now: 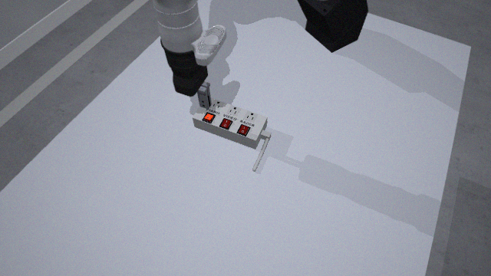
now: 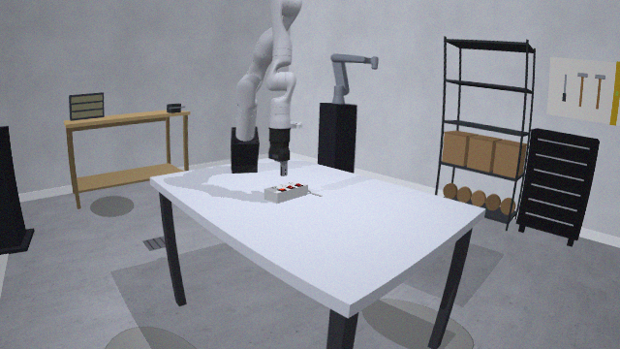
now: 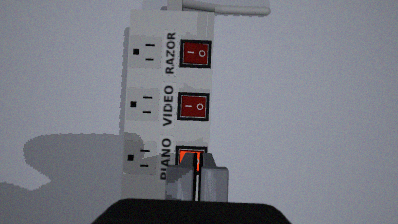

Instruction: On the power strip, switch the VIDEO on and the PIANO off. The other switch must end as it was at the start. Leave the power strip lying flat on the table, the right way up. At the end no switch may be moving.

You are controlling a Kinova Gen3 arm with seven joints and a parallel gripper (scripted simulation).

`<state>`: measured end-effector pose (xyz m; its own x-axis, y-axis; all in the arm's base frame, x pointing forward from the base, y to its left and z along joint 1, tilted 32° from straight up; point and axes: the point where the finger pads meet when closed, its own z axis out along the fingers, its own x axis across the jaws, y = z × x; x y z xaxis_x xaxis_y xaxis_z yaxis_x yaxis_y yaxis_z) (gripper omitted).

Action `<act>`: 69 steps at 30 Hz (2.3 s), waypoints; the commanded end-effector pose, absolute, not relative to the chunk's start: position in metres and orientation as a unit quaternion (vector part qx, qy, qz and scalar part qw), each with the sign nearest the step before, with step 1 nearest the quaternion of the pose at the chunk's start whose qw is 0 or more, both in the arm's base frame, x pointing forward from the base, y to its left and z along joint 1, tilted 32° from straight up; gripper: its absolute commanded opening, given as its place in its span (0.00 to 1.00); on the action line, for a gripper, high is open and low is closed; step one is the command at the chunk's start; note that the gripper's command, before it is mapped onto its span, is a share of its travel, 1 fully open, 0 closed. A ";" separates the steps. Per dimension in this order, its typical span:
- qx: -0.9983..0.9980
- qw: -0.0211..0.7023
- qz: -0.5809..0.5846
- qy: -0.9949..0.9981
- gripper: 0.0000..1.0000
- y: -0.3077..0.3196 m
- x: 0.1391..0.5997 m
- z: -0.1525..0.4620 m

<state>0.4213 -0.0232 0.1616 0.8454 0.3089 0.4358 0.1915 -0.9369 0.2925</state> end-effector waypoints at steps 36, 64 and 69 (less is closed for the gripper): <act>0.953 0.120 0.246 0.130 0.00 -0.024 0.422 0.161; 0.953 0.120 0.246 0.130 0.00 -0.029 0.436 0.137; 0.953 0.119 0.246 0.130 0.00 -0.030 0.438 0.134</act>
